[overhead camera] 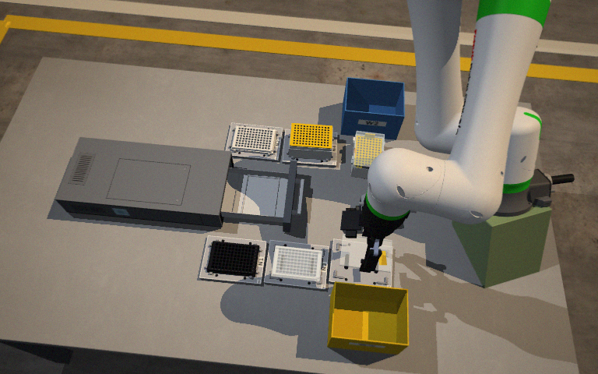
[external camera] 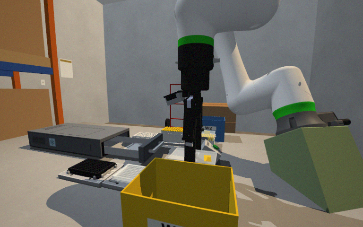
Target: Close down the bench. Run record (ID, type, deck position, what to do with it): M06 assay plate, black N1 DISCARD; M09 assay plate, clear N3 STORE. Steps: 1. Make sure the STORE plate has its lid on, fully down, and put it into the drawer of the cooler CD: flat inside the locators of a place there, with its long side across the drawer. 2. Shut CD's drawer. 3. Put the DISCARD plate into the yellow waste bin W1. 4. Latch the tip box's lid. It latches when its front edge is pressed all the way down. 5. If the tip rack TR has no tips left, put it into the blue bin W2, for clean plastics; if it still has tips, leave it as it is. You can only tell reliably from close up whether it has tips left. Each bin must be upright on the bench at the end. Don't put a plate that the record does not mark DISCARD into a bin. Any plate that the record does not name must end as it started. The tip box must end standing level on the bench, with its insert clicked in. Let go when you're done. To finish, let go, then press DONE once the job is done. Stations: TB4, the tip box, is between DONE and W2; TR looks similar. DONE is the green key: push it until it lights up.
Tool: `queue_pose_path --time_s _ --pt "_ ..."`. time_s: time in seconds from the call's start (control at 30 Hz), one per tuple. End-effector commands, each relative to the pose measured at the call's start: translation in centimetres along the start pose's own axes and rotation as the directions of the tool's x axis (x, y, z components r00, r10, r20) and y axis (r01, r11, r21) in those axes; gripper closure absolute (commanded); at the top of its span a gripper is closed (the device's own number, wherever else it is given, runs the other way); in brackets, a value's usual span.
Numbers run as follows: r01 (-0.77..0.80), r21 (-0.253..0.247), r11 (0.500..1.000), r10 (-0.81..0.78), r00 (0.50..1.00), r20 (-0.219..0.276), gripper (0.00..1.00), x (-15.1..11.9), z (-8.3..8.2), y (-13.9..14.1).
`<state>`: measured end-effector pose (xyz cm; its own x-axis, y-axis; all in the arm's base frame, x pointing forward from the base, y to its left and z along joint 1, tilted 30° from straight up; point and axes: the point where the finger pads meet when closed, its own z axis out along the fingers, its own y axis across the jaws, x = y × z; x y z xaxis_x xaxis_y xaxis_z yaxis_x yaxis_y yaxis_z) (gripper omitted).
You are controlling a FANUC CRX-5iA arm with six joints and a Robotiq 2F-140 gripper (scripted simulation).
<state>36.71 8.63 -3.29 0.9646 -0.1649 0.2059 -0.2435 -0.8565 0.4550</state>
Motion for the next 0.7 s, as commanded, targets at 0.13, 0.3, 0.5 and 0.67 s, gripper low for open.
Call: queue_pose_path --time_s 0.13,0.3,0.5,0.67 --pt "0.000 0.001 1.000 0.000 1.000 -0.001 0.90 0.0 -0.9 0.0" --pt "0.000 0.001 1.000 0.000 1.000 -0.001 0.90 0.0 -1.3 0.0" --pt "0.000 0.001 1.000 0.000 1.000 -0.001 0.90 0.0 -2.1 0.0" --pt "0.000 0.001 1.000 0.000 1.000 -0.001 0.90 0.0 -2.8 0.0"
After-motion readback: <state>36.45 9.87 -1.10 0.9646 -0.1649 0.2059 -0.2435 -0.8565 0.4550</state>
